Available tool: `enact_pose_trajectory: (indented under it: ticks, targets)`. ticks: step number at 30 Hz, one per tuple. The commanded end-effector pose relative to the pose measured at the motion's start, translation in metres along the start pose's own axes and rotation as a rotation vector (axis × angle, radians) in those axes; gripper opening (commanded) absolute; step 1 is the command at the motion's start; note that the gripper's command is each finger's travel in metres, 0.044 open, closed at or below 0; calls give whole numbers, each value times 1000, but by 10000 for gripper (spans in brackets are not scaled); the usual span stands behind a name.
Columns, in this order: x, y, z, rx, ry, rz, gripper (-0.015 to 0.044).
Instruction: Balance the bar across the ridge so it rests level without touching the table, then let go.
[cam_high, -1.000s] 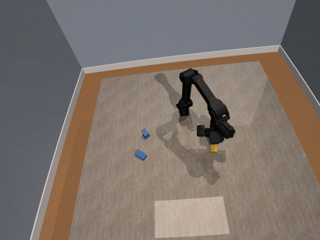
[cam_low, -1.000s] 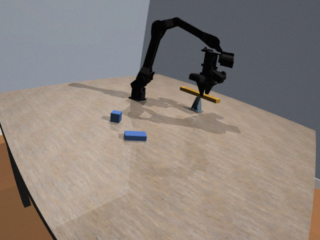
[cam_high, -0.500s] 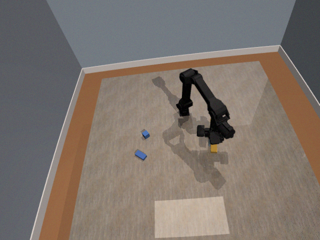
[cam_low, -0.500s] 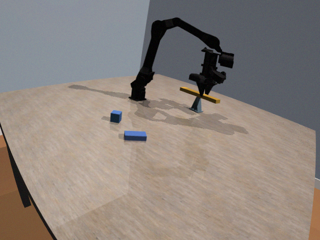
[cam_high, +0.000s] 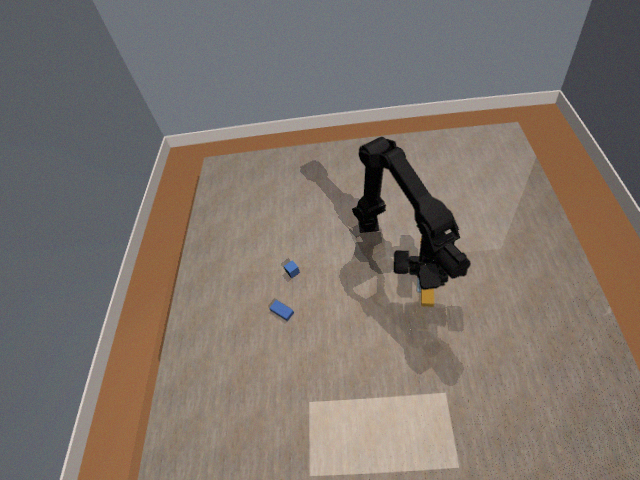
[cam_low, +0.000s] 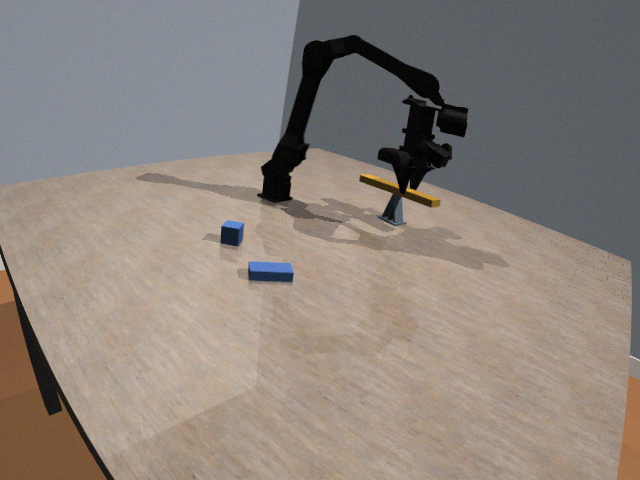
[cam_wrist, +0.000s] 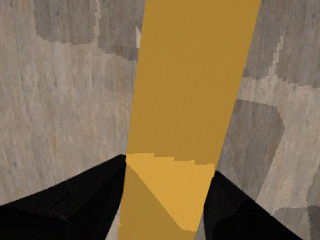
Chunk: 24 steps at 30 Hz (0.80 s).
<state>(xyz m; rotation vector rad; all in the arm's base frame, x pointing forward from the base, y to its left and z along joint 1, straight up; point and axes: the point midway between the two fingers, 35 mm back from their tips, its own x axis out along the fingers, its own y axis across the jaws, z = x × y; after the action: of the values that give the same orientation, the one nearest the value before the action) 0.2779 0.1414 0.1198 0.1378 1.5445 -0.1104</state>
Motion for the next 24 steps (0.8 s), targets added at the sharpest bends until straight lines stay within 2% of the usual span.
enact_pose_trajectory:
  ticks: [1, 24]
  targets:
    - [1, 0, 0, 3, -1, -3, 0]
    - [3, -1, 0, 3, -1, -3, 0]
